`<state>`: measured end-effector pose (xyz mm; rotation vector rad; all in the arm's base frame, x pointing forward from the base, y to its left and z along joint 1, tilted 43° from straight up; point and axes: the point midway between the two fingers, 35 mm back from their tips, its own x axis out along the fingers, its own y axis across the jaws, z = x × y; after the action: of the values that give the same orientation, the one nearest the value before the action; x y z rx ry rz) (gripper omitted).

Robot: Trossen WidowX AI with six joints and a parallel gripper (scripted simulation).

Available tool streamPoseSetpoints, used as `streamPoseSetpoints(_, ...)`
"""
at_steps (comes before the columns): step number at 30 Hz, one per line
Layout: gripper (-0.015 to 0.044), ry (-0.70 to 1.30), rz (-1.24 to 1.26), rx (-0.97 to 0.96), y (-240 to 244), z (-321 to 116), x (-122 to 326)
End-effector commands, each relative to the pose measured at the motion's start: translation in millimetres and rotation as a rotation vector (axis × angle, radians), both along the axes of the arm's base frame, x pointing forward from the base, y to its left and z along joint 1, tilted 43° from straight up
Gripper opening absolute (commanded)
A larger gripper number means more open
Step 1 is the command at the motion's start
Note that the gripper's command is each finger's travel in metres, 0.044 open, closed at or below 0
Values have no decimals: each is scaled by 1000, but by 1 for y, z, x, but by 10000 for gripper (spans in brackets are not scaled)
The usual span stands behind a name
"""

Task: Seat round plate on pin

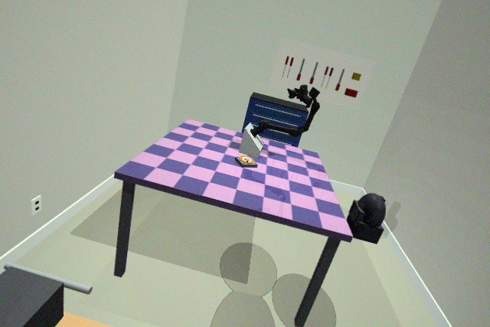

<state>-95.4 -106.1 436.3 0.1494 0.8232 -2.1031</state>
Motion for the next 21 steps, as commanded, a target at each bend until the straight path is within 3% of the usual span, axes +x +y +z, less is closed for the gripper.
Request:
streamPoseSetpoints(1, 374, -4, 14, 5, -4, -1, 1)
streamPoseSetpoints(5, 269, -86, 301, 112, -76, -32, 44)
streamPoseSetpoints(10, 138, -148, 505, 212, -118, -60, 90)
streamPoseSetpoints(15, 6, -254, 825, 403, -152, -116, 183)
streamPoseSetpoints(21, 0, -358, 1104, 611, -142, -176, 276)
